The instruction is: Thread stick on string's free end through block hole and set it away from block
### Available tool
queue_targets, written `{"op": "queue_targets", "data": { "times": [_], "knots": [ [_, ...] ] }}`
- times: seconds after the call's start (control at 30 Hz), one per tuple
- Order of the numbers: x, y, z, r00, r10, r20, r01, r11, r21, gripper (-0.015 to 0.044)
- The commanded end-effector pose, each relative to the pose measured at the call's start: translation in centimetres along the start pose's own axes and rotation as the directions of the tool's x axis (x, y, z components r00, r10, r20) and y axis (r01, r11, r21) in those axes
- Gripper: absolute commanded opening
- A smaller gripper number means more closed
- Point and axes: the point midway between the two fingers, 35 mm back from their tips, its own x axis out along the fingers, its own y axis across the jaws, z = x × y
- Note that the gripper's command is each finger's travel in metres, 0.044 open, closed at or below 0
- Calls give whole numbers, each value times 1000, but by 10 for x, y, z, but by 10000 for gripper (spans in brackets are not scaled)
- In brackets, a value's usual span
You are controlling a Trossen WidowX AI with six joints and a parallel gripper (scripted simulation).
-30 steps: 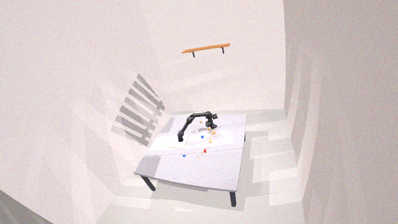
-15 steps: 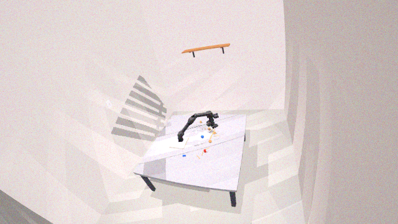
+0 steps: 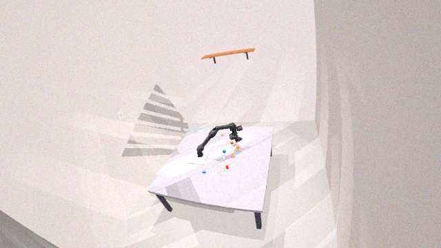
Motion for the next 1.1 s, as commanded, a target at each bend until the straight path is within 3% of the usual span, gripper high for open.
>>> {"op": "queue_targets", "data": {
  "times": [0.0,1.07],
  "knots": [
    [4,-4,0,1000,-7,-2,7,1000,6,0],
    [33,-26,12,1000,-9,3,9,1000,6,0]
  ]
}}
